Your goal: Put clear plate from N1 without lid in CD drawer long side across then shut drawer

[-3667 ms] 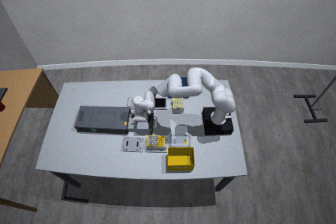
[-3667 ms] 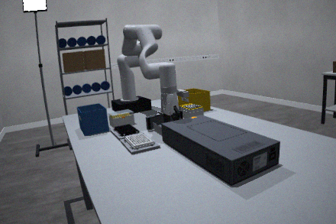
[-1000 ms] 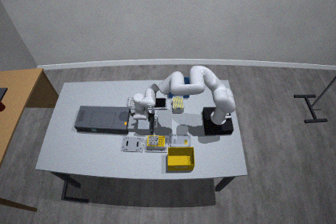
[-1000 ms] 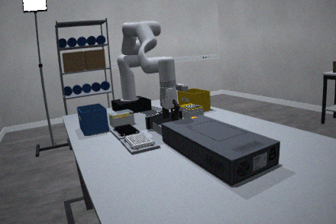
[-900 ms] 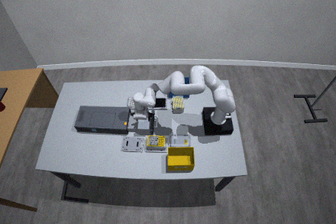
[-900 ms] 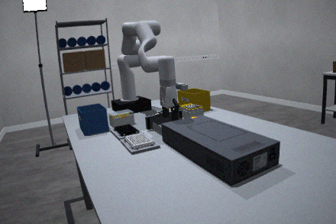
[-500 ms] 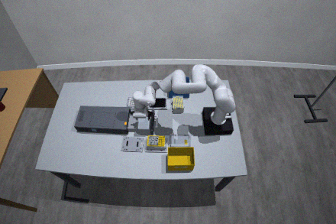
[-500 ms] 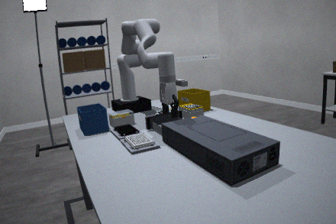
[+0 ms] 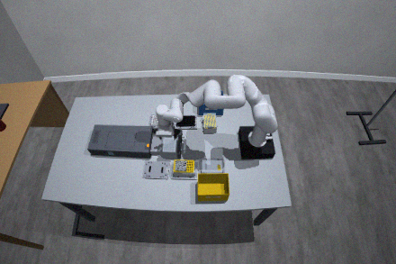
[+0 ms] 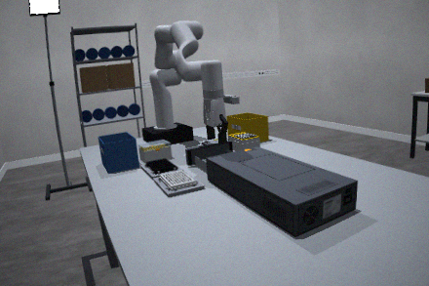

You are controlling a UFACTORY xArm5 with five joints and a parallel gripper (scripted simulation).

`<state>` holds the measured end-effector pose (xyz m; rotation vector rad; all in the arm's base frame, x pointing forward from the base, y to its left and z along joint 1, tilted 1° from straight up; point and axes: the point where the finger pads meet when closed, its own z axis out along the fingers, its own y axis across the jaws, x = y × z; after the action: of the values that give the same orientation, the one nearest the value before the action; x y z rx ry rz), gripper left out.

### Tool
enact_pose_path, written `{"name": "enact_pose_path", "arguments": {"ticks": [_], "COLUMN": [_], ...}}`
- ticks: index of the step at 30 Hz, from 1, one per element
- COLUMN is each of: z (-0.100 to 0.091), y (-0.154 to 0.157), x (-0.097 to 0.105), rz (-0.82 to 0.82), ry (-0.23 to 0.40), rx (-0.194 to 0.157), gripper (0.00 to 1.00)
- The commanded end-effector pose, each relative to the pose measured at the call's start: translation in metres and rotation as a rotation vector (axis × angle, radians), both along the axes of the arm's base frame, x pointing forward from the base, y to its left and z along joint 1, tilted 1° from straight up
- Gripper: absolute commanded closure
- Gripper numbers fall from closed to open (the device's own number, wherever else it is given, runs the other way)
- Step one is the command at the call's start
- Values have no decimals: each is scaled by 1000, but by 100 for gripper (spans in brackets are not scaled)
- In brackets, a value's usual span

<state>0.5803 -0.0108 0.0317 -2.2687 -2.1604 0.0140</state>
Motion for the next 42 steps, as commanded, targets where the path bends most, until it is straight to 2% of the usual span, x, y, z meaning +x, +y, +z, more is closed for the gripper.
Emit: {"name": "enact_pose_path", "arguments": {"ticks": [1,31,42], "z": [8,54,54], "y": [0,0,0], "x": [2,2,2], "rz": [0,0,0], "ry": [-5,-5,-5], "rx": [-3,-3,-3], "gripper": [0,0,0]}}
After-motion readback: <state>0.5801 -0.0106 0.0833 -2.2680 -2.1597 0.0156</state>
